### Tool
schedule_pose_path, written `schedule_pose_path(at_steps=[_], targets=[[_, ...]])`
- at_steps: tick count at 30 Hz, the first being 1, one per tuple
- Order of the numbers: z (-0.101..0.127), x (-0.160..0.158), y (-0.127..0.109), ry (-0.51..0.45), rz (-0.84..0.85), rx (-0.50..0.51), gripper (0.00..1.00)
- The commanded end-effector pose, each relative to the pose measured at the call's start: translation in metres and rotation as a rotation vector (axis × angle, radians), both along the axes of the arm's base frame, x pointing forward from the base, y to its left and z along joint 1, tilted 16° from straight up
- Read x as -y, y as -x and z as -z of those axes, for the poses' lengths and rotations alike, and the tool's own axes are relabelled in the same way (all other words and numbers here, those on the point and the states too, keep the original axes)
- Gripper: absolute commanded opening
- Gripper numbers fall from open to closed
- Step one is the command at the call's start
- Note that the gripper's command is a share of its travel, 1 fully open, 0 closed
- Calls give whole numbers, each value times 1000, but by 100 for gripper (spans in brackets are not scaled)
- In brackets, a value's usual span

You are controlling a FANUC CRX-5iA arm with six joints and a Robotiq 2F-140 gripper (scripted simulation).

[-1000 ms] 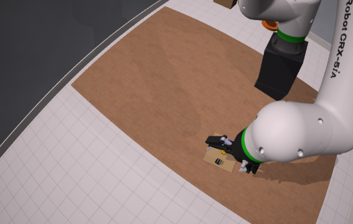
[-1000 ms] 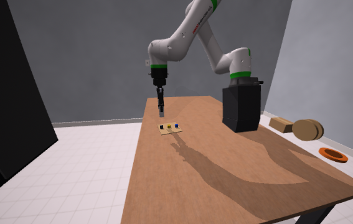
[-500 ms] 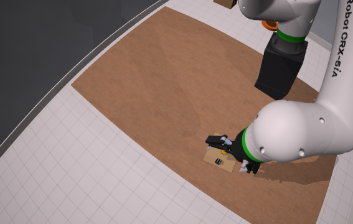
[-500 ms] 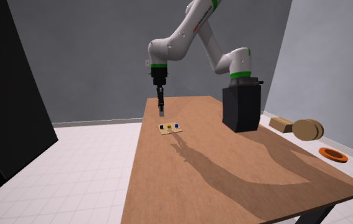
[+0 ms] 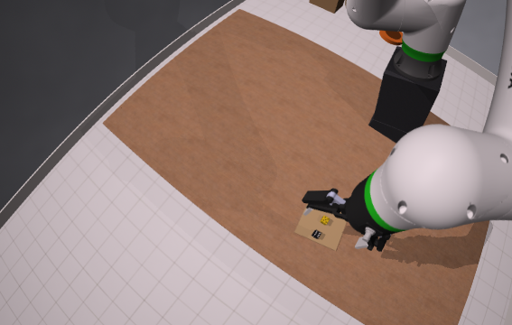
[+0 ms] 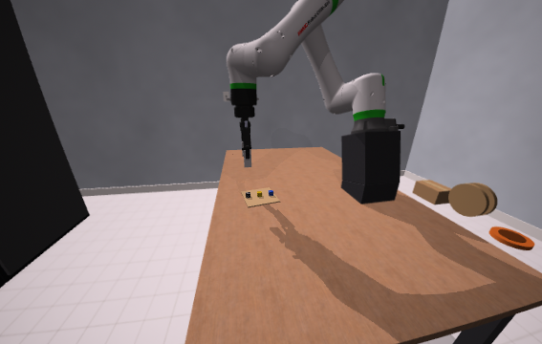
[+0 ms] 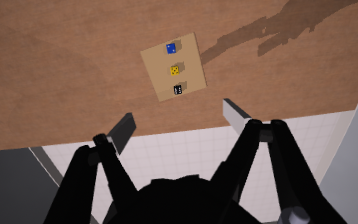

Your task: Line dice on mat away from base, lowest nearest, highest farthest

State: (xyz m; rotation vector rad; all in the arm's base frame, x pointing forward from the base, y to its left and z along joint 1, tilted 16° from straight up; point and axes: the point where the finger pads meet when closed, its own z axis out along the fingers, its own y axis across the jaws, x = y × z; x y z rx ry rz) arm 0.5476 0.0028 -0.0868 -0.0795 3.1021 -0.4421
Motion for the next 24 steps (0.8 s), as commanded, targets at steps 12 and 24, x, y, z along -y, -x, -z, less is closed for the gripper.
schedule_pose_path(at_steps=[12, 24], targets=[[-19, -6, 0, 0, 0, 0, 100], [-19, -6, 0, 0, 0, 0, 100]])
